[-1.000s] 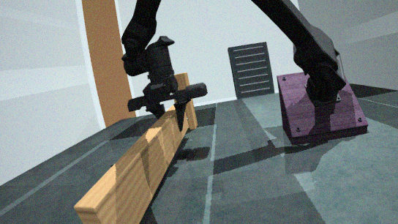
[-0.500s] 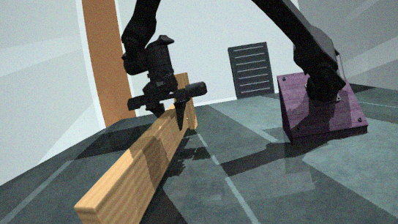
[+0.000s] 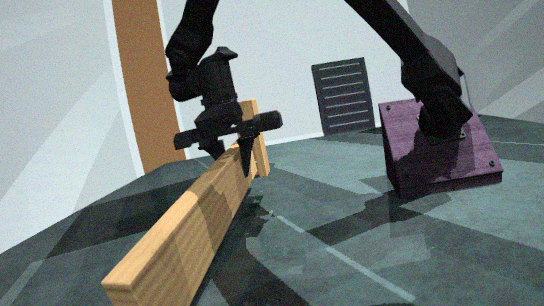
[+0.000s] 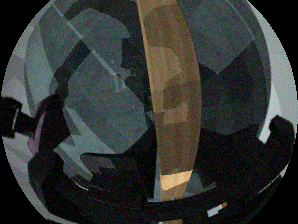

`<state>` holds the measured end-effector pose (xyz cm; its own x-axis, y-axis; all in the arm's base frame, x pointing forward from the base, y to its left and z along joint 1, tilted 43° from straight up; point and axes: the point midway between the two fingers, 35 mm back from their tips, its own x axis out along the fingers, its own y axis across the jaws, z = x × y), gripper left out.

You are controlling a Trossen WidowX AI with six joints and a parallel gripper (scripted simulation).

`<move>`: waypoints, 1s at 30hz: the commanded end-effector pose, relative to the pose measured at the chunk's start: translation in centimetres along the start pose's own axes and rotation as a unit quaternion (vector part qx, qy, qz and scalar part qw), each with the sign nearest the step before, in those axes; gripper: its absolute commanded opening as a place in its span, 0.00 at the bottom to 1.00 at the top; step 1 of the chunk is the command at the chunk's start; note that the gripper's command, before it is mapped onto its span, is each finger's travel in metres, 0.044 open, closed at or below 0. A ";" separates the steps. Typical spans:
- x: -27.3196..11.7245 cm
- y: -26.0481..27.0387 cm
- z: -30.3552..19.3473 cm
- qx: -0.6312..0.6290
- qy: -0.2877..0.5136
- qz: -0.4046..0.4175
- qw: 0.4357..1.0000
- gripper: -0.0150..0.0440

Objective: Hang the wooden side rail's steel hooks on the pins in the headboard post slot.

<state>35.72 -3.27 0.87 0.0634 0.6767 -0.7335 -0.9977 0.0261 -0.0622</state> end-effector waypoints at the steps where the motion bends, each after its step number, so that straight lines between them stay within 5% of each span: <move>1: -0.8 -0.4 -0.1 -0.002 0.003 -0.011 1.000 0.25; 30: -0.5 -0.7 -0.4 -0.003 0.003 -0.011 1.000 0.25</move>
<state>36.07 -3.40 0.93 0.0693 0.6746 -0.7350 -0.9971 0.0235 -0.0724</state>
